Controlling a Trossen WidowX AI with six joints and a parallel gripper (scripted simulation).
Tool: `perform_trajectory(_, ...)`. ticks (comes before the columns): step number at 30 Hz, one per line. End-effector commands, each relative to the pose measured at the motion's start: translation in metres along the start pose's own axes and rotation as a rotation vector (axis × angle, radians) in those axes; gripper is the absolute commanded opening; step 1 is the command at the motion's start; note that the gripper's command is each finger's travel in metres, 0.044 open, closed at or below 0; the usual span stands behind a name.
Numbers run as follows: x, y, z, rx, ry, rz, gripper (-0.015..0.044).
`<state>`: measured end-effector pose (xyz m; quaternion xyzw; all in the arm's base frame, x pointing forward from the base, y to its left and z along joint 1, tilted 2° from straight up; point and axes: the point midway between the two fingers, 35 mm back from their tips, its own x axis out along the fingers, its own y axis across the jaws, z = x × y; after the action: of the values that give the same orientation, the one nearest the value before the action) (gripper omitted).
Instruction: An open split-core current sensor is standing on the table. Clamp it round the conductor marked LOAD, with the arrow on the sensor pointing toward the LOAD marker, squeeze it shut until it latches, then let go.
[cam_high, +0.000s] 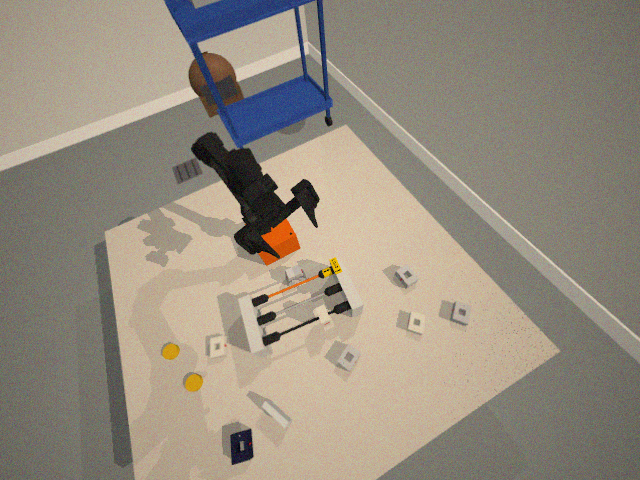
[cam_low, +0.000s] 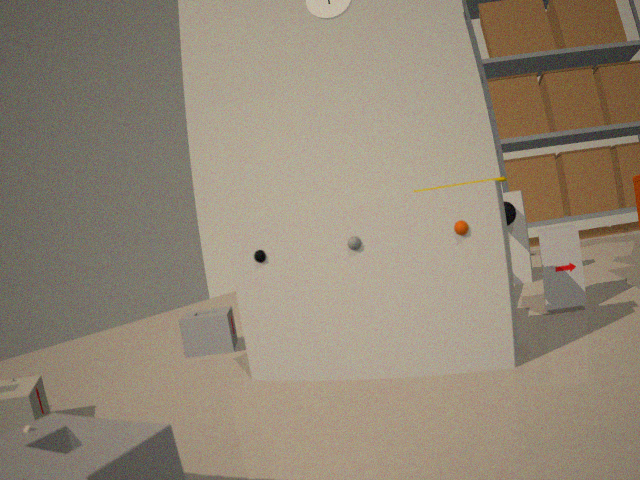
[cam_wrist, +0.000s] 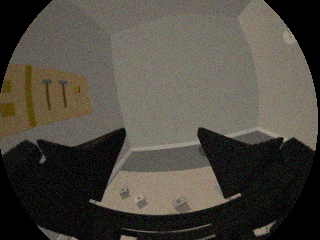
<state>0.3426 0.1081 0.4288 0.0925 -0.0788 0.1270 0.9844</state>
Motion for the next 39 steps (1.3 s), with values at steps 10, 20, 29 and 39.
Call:
perform_trajectory(10,-0.07,-0.113,-0.077,-0.192,0.109,-0.25,0.044)
perform_trajectory(20,-0.027,-0.062,-0.155,0.036,0.612,-0.151,0.044)
perform_trajectory(29,-0.036,0.007,-0.229,0.122,1.151,-0.141,0.044)
perform_trajectory(39,-0.088,0.068,-0.27,0.05,1.664,-0.307,0.044)
